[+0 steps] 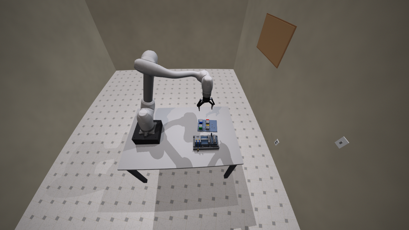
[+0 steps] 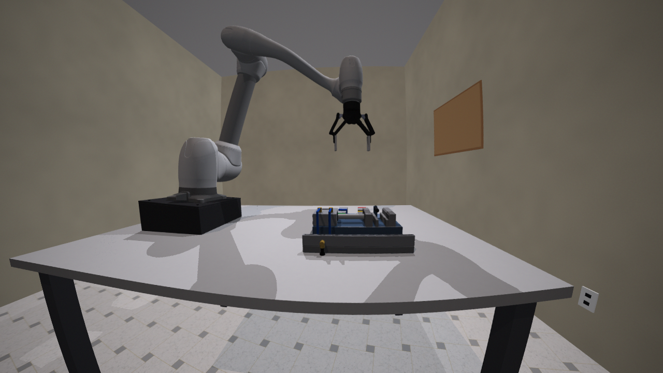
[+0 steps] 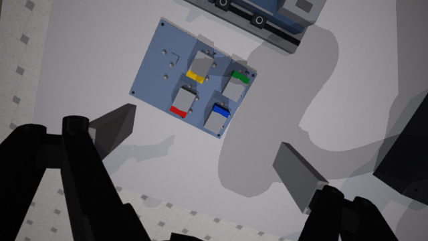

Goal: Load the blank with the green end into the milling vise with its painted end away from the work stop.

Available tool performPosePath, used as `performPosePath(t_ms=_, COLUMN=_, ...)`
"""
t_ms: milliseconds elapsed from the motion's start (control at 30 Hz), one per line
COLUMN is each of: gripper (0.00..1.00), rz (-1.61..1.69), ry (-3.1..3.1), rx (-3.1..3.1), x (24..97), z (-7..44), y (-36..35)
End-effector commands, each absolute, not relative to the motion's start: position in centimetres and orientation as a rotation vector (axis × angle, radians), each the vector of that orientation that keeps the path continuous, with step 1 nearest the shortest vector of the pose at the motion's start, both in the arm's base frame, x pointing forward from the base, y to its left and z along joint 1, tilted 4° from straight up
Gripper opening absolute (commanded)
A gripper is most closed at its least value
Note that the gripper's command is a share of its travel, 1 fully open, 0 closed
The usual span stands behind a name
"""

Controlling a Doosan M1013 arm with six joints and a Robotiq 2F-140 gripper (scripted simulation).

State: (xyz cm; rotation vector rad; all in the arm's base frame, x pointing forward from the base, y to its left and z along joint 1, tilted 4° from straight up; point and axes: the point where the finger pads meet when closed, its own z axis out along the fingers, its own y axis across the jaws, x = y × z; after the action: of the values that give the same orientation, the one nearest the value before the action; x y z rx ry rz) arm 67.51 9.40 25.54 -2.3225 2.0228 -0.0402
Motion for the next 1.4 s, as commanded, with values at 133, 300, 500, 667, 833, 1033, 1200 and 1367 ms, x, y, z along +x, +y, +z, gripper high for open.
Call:
performPosePath(t_ms=133, gripper=1.00, rz=-0.044, ry=1.919, rx=-2.410, x=67.50, z=25.61, y=9.34)
performPosePath(t_ms=300, gripper=1.00, rz=-0.048, ry=1.826, rx=-2.483, x=67.50, z=25.65, y=9.30)
performPosePath(t_ms=500, gripper=1.00, rz=-0.051, ry=1.750, rx=-2.538, x=67.50, z=25.68, y=9.26)
performPosePath(t_ms=667, gripper=1.00, rz=-0.054, ry=1.656, rx=-2.602, x=67.50, z=25.67, y=9.27)
performPosePath(t_ms=833, gripper=1.00, rz=-0.058, ry=1.556, rx=-2.665, x=67.50, z=25.67, y=9.27)
performPosePath(t_ms=1033, gripper=1.00, rz=-0.061, ry=1.453, rx=-2.723, x=67.50, z=25.66, y=9.28)
performPosePath(t_ms=1200, gripper=1.00, rz=-0.064, ry=1.374, rx=-2.766, x=67.50, z=25.66, y=9.28)
performPosePath(t_ms=1367, gripper=1.00, rz=-0.067, ry=1.268, rx=-2.818, x=67.50, z=25.65, y=9.29)
